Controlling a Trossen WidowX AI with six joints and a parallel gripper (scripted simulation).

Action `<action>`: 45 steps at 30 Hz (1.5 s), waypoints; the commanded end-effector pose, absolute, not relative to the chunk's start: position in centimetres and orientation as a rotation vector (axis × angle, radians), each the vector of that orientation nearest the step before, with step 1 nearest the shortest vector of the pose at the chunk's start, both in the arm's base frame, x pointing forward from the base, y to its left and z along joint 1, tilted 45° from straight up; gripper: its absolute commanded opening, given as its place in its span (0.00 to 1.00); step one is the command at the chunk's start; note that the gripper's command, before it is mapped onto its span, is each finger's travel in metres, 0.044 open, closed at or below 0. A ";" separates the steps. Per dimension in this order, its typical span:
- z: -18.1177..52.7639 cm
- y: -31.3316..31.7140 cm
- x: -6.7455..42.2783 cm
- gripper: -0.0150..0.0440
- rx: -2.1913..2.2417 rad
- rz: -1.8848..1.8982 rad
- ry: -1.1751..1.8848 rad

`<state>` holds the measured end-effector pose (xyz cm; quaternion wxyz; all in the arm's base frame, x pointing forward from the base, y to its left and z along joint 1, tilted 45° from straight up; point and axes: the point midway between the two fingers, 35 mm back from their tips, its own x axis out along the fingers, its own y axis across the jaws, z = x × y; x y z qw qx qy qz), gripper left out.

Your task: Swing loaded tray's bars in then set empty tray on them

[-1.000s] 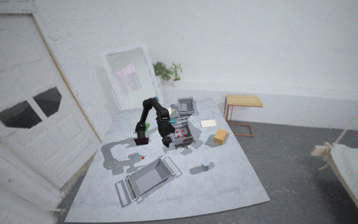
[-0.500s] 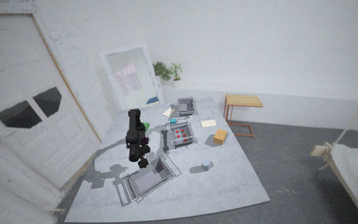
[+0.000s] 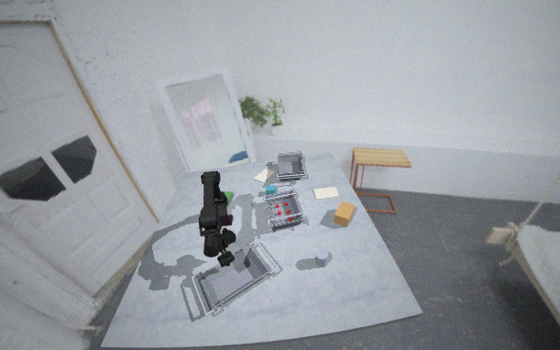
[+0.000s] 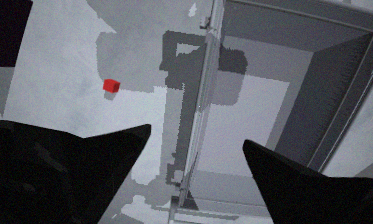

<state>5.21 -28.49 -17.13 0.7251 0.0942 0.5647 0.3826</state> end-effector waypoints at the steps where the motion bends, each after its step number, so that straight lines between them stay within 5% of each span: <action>1: -18.8 -26.9 5.3 1.00 0.220 0.859 1.240; 19: -21.7 -23.8 5.6 1.00 0.220 0.859 1.239; 33: -21.7 -23.8 5.6 0.65 0.220 0.859 1.239; 45: -21.7 -23.8 5.6 0.52 0.220 0.859 1.239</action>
